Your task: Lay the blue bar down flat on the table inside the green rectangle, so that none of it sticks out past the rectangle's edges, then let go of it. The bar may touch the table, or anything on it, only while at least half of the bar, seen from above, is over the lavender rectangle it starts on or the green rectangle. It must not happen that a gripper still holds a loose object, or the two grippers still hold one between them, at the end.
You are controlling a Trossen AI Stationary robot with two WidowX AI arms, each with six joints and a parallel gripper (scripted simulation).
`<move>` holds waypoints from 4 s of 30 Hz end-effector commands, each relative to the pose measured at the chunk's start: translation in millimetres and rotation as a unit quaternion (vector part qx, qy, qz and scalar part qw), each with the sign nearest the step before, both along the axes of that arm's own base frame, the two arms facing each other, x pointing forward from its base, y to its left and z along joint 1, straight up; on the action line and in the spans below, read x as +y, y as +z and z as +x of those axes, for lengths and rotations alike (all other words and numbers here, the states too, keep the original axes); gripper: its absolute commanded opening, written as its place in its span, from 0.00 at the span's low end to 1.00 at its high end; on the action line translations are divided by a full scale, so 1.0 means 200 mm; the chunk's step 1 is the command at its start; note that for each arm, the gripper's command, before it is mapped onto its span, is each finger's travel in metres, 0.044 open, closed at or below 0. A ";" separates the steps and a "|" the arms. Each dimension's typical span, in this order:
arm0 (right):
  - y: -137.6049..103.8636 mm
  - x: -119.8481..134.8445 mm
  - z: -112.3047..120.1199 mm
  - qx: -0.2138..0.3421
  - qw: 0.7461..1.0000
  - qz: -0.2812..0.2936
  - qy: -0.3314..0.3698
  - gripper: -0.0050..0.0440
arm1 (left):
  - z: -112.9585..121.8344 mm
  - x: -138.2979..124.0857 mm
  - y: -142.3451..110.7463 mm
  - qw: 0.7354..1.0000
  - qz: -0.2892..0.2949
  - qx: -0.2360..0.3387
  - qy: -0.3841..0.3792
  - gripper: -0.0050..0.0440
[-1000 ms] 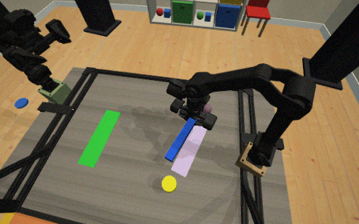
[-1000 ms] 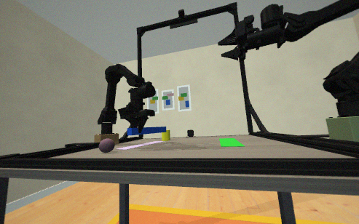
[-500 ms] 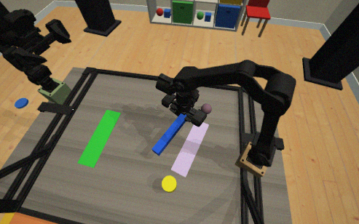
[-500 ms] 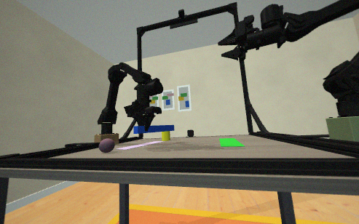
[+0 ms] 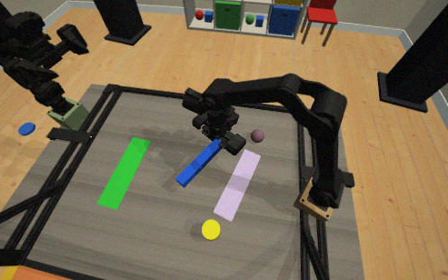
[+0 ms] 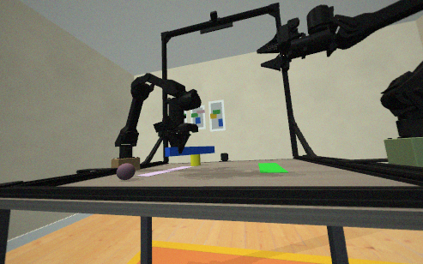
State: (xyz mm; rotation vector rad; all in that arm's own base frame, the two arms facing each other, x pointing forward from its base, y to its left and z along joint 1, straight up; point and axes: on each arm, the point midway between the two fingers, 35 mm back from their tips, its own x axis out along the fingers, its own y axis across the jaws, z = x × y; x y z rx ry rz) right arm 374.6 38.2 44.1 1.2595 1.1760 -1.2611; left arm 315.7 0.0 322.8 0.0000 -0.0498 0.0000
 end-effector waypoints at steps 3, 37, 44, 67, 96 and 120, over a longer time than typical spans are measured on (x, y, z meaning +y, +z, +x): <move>0.00 0.02 0.07 0.000 1.000 0.000 -0.014 0.10 | 0.00 0.00 0.00 1.000 0.000 0.000 0.000 1.00; -0.06 0.15 0.40 0.000 0.995 0.000 -0.104 0.10 | 0.00 0.00 0.00 1.000 0.000 0.000 0.000 1.00; -0.08 0.18 0.47 0.000 0.992 0.000 -0.125 0.10 | 0.00 0.00 0.00 1.000 0.000 0.000 0.000 1.00; -0.09 0.19 0.49 0.000 0.991 0.000 -0.133 0.10 | 0.29 -0.02 -0.13 0.973 0.183 0.139 -0.013 1.00; -0.09 0.19 0.49 0.000 0.991 0.000 -0.133 0.10 | 0.74 -0.10 -0.66 0.736 0.531 0.367 -0.203 1.00; -0.09 0.19 0.49 0.000 0.991 0.000 -0.133 0.10 | 0.85 -0.18 -1.27 0.385 0.677 0.401 -0.483 1.00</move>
